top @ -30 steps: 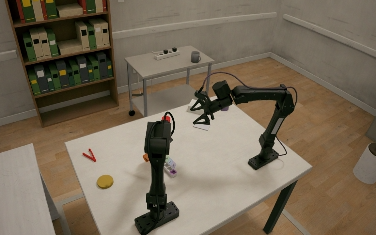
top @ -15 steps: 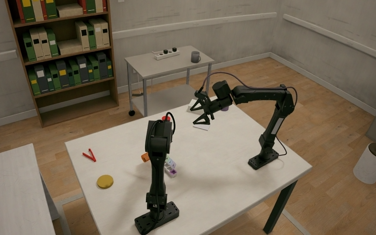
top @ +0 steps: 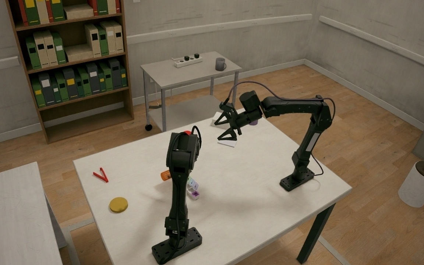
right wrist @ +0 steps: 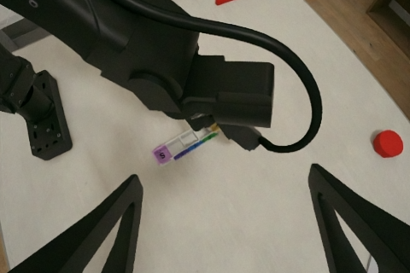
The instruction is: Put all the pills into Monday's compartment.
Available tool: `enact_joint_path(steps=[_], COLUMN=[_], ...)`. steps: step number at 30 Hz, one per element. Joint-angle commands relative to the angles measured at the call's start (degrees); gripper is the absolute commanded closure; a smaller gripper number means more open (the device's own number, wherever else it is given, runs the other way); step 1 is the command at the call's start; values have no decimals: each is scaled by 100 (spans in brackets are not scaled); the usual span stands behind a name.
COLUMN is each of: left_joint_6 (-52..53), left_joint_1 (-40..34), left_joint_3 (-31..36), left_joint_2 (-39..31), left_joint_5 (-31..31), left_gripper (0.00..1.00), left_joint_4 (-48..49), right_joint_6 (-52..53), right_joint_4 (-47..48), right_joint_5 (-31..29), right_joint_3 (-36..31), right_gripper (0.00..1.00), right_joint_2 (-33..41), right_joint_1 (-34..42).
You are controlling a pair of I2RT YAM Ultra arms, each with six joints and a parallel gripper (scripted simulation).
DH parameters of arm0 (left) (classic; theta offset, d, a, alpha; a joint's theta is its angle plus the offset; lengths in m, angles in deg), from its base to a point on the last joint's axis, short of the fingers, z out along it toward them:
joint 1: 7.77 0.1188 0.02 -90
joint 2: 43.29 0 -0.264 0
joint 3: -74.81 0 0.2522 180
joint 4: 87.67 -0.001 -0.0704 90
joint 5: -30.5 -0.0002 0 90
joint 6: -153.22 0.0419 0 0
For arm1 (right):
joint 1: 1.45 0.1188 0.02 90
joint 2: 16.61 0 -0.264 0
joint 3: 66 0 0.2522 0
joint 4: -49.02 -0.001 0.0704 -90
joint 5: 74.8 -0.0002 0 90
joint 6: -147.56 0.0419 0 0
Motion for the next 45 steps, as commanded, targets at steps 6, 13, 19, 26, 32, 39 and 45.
enact_joint_path(steps=[6,13,19,26,32,39,45], left_joint_6=[-91,-107,-203,-224,-230,-307,-340], left_joint_1=[18,16,-213,-177,-177,-338,-314], left_joint_3=[-185,-187,-566,-599,-604,-869,-947], left_joint_2=[59,65,463,486,488,673,726], left_joint_5=[108,170,533,538,539,807,839], left_gripper=[64,64,64,64,64,64,64], left_joint_4=[-67,-149,-483,-524,-511,-856,-942], right_joint_6=[18,18,18,18,18,18,18], right_joint_4=[-16,-16,-16,-16,-16,-16,-16], right_joint_5=[-12,-12,-12,-12,-12,-12,-12], right_joint_3=[121,121,121,121,121,121,121], right_gripper=[0,0,0,0,0,0,0], right_joint_2=[-4,-4,-4,-4,-4,-4,-4], right_joint_1=[18,18,18,18,18,18,18])
